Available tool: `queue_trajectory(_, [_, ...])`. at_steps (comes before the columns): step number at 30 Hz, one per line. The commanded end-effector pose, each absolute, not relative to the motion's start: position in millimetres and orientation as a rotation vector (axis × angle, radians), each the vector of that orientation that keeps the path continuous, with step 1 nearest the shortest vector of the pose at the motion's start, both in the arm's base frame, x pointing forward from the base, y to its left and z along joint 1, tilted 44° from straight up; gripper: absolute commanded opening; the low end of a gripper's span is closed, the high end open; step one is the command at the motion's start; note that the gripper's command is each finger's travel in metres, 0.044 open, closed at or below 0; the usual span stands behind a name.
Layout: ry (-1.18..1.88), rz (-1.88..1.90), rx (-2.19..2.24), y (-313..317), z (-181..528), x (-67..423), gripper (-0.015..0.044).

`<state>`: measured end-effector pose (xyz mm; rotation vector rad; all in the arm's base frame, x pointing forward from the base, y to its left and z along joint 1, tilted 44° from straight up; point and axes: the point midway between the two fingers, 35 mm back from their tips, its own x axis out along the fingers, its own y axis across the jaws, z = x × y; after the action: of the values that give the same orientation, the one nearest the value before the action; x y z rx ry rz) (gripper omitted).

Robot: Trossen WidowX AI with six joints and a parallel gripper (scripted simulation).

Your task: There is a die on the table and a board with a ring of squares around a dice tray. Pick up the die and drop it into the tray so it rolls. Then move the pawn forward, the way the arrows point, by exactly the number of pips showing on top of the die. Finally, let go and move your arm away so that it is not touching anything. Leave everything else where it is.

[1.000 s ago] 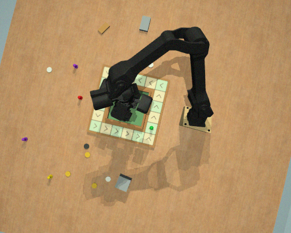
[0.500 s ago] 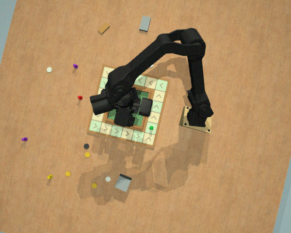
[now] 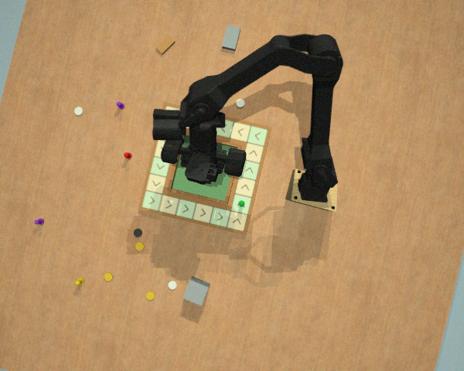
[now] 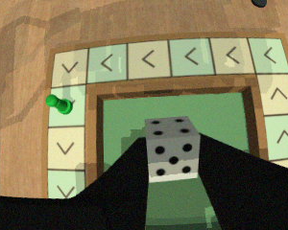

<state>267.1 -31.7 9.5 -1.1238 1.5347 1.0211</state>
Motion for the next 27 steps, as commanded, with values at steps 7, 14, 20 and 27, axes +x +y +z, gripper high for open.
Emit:
queue_trajectory(7, [1.233, 1.110, -1.007, -32.3, 9.7, 266.3, 0.0000])
queue_trajectory(14, [1.227, 1.111, -1.006, -28.2, 47.9, 274.3, 0.0000])
queue_trajectory(20, [1.227, 1.111, -1.006, -27.7, 55.0, 274.2, 0.0000])
queue_trajectory(27, [1.227, 1.111, -1.006, -27.9, 55.4, 274.2, 0.0000])
